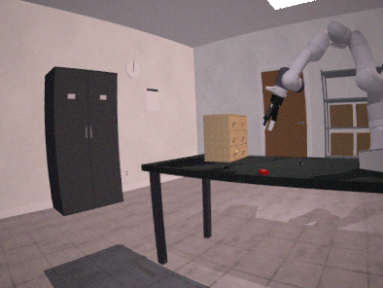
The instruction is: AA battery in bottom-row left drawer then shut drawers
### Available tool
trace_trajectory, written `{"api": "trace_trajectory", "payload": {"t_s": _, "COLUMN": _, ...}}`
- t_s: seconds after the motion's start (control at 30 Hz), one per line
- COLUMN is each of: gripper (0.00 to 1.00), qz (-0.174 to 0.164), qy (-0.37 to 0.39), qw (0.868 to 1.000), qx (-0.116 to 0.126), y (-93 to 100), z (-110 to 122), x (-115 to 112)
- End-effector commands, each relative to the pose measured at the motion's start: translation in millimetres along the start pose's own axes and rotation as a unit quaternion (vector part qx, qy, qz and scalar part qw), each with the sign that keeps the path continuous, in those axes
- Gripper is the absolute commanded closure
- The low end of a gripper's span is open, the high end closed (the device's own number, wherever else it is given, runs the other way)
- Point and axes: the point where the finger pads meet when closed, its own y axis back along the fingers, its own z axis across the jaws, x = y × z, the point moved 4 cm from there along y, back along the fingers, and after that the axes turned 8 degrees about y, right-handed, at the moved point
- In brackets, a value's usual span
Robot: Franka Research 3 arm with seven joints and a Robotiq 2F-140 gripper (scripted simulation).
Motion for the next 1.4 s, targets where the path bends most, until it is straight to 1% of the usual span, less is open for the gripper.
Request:
{"api": "trace_trajectory", "payload": {"t_s": 0.0, "gripper": 0.00, "qz": 0.106, "qy": 0.015, "qw": 0.994, "qx": -0.014, "y": -5.2, "z": 9.7, "x": 29.2}}
{"api": "trace_trajectory", "payload": {"t_s": 0.2, "gripper": 0.00, "qz": 0.192, "qy": 0.015, "qw": 0.981, "qx": -0.025, "y": -26.6, "z": 9.8, "x": 30.3}}
{"api": "trace_trajectory", "payload": {"t_s": 0.37, "gripper": 0.00, "qz": 0.261, "qy": 0.015, "qw": 0.965, "qx": -0.033, "y": -44.5, "z": 10.0, "x": 31.5}}
{"api": "trace_trajectory", "payload": {"t_s": 0.47, "gripper": 0.00, "qz": 0.295, "qy": 0.015, "qw": 0.955, "qx": -0.037, "y": -53.8, "z": 10.2, "x": 32.2}}
{"api": "trace_trajectory", "payload": {"t_s": 0.57, "gripper": 0.00, "qz": 0.295, "qy": 0.015, "qw": 0.955, "qx": -0.037, "y": -53.8, "z": 10.2, "x": 32.2}}
{"api": "trace_trajectory", "payload": {"t_s": 1.0, "gripper": 0.00, "qz": 0.350, "qy": 0.015, "qw": 0.936, "qx": -0.044, "y": -69.3, "z": 10.4, "x": 33.6}}
{"api": "trace_trajectory", "payload": {"t_s": 1.1, "gripper": 0.00, "qz": 0.353, "qy": 0.015, "qw": 0.935, "qx": -0.045, "y": -70.2, "z": 10.4, "x": 33.8}}
{"api": "trace_trajectory", "payload": {"t_s": 1.37, "gripper": 0.00, "qz": 0.373, "qy": 0.014, "qw": 0.926, "qx": -0.047, "y": -76.2, "z": 10.5, "x": 34.4}}
